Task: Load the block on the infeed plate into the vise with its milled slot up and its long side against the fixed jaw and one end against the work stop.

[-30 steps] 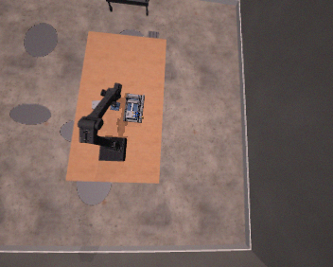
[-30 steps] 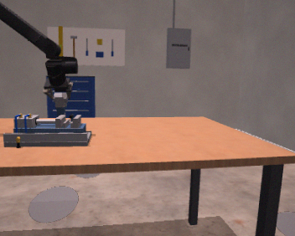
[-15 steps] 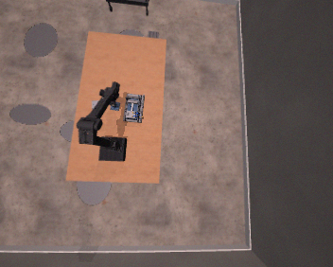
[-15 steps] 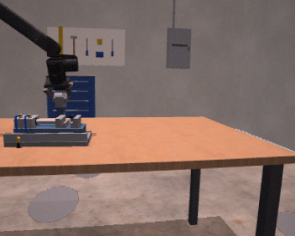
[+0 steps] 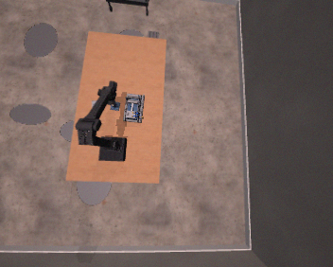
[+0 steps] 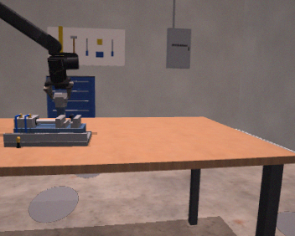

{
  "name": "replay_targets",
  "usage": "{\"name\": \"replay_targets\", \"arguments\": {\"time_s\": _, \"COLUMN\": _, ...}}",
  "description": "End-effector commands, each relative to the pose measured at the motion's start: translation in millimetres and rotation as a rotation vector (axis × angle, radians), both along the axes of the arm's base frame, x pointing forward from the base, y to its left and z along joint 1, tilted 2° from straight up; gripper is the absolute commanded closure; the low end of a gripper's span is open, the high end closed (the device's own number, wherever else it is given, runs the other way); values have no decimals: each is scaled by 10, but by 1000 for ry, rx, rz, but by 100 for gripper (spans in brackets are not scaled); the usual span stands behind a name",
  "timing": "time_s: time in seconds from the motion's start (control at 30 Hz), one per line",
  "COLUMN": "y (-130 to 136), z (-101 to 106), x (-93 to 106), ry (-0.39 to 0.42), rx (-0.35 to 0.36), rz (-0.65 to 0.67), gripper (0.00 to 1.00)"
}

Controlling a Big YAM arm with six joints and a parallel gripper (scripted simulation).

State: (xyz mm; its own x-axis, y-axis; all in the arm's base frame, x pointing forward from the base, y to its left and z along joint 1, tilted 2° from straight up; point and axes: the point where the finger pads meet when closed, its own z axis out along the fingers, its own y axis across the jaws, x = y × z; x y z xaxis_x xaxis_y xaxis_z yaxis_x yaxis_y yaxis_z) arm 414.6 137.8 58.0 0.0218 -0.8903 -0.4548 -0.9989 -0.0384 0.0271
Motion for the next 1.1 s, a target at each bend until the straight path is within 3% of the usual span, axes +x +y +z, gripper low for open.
{"name": "replay_targets", "arguments": {"time_s": 0.0, "y": 117, "z": 248, "x": 199, "ry": -54, "rx": -12, "rz": 3, "gripper": 19}}
{"name": "replay_targets", "arguments": {"time_s": 0.33, "y": 113, "z": 194, "x": 143, "ry": -47, "rx": -91, "rz": 3, "gripper": 19}}
{"name": "replay_targets", "arguments": {"time_s": 0.57, "y": 131, "z": 270, "x": 197, "ry": -64, "rx": -160, "rz": 2, "gripper": 19}}
{"name": "replay_targets", "arguments": {"time_s": 0.87, "y": 136, "z": 210, "x": 189, "ry": -54, "rx": -238, "rz": 3, "gripper": 19}}
{"name": "replay_targets", "arguments": {"time_s": 0.9, "y": 115, "z": 128, "x": 105, "ry": -32, "rx": -255, "rz": 6, "gripper": 19}}
{"name": "replay_targets", "arguments": {"time_s": 1.07, "y": 140, "z": 131, "x": 178, "ry": -39, "rx": -310, "rz": 6, "gripper": 19}}
